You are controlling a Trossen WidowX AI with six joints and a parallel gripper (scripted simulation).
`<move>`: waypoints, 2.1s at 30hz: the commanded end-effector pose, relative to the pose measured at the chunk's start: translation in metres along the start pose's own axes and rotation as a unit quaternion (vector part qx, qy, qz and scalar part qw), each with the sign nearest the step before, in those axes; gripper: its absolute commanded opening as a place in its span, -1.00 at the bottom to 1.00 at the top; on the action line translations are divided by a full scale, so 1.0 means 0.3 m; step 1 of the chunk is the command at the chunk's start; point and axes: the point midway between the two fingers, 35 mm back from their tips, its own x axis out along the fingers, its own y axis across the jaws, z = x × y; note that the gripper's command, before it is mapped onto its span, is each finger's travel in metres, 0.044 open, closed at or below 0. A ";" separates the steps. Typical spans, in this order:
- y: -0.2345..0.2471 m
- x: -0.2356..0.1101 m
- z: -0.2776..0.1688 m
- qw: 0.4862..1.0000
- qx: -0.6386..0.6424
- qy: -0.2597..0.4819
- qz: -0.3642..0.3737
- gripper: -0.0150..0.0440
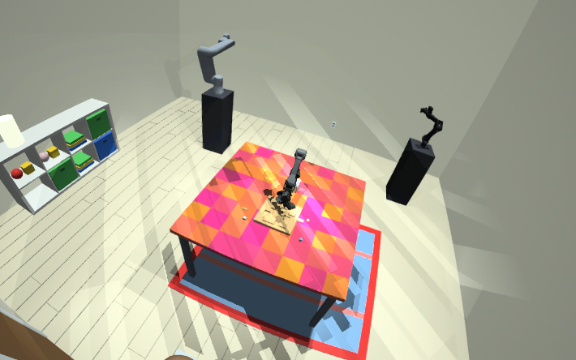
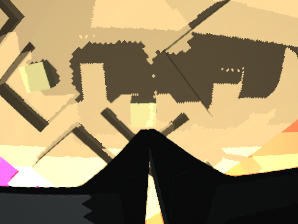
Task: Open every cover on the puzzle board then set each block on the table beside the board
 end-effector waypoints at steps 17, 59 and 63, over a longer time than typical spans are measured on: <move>0.003 0.076 -0.006 0.717 -0.697 0.001 0.002 -0.49; -0.001 0.094 -0.004 0.965 -0.262 0.001 0.001 -0.49; -0.001 0.081 -0.004 0.998 -0.067 0.001 0.001 -0.49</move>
